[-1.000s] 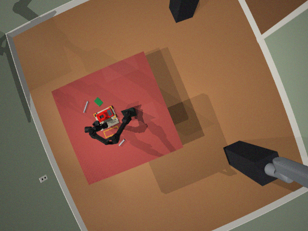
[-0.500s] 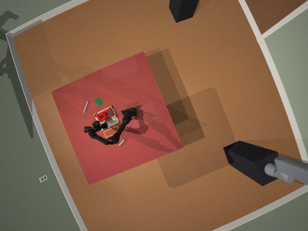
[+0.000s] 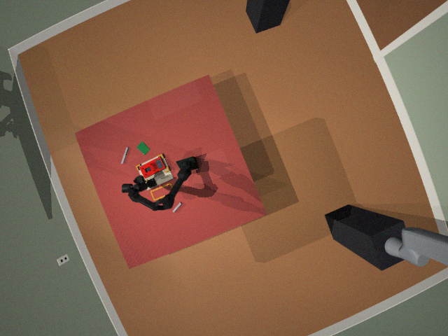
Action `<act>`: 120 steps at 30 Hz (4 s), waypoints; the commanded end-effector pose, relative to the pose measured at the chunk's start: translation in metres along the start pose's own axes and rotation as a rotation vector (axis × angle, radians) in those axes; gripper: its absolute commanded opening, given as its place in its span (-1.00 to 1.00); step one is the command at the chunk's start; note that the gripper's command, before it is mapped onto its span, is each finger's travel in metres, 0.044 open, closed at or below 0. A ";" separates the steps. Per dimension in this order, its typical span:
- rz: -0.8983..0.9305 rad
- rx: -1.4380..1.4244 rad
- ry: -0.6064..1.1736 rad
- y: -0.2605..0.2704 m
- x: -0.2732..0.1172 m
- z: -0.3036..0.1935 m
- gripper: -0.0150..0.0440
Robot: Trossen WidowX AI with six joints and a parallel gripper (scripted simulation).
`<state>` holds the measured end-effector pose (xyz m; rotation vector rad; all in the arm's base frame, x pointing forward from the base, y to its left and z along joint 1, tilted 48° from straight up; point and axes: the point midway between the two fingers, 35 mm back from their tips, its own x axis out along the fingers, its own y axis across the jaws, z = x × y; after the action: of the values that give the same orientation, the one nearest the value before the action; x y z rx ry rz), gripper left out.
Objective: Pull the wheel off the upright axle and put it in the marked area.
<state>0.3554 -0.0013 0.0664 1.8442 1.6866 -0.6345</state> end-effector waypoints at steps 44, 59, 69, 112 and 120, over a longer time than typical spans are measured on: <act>0.008 0.002 -0.003 0.000 -0.049 0.000 -0.49; 0.008 0.005 -0.002 -0.028 -0.047 -0.054 -0.49; 0.006 0.005 0.000 -0.054 -0.049 -0.089 -0.49; 0.006 0.001 -0.001 -0.055 0.051 -0.091 0.13; 0.006 0.002 -0.003 -0.054 0.020 -0.090 0.53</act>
<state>0.3005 0.0934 0.1001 1.8411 1.6904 -0.6468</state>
